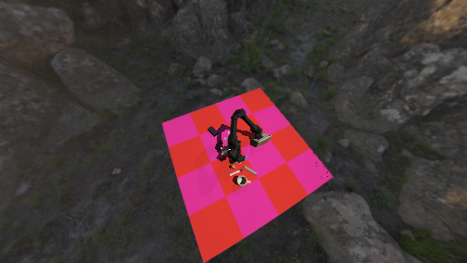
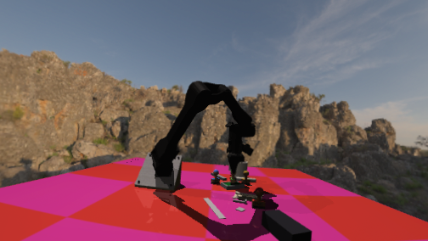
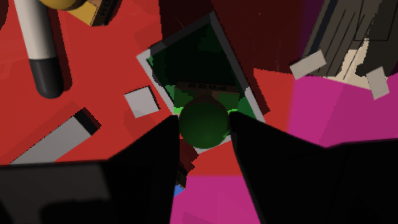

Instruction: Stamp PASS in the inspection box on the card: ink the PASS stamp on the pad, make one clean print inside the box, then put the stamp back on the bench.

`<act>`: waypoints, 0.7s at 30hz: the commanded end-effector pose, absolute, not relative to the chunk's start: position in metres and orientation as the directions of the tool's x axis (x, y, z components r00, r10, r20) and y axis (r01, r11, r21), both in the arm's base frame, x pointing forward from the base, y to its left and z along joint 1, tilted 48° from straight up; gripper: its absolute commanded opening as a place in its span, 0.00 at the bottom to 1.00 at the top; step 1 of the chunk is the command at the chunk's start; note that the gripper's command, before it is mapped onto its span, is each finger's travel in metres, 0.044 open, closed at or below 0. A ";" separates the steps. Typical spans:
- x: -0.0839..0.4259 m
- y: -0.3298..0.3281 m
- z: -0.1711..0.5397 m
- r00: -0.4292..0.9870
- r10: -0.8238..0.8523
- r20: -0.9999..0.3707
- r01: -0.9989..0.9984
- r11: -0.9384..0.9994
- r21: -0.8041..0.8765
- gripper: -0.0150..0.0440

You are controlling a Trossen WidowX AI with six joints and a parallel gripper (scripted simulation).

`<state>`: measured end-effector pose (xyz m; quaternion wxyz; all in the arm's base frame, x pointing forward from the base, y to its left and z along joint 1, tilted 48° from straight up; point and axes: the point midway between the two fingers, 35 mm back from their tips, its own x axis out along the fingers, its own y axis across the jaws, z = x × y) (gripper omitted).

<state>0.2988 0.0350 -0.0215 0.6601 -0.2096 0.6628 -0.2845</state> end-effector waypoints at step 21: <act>0.302 0.054 -0.006 -0.039 -0.649 -0.760 0.101 0.754 -0.649 0.25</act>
